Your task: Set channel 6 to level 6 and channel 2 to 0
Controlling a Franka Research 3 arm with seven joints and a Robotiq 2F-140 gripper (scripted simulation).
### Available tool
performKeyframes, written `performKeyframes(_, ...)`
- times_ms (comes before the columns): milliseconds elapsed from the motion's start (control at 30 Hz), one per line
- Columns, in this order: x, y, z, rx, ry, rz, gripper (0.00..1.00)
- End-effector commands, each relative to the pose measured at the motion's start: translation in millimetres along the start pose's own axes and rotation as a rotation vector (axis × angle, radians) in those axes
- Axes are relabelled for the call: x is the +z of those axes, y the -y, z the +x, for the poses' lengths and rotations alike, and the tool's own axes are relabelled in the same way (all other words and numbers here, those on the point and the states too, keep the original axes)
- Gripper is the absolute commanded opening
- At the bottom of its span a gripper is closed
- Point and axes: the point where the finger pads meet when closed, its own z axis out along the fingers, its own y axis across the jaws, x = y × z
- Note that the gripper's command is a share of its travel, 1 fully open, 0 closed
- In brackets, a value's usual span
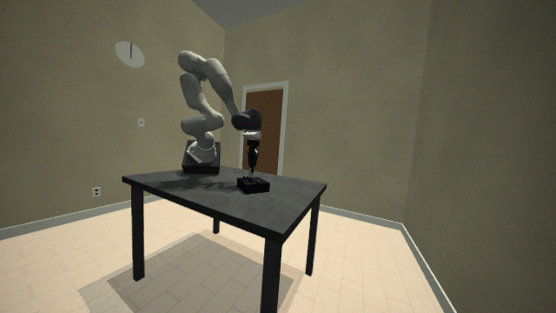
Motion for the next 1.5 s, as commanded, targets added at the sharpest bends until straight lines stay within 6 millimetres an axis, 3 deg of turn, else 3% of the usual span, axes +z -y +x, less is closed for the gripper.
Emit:
performKeyframes(0, 1, -1, 0, 0.003, 0.0, -0.001, 0.0)
performKeyframes(1467, 1, -1, 18, 0.003, 0.0, -0.001, 0.0)
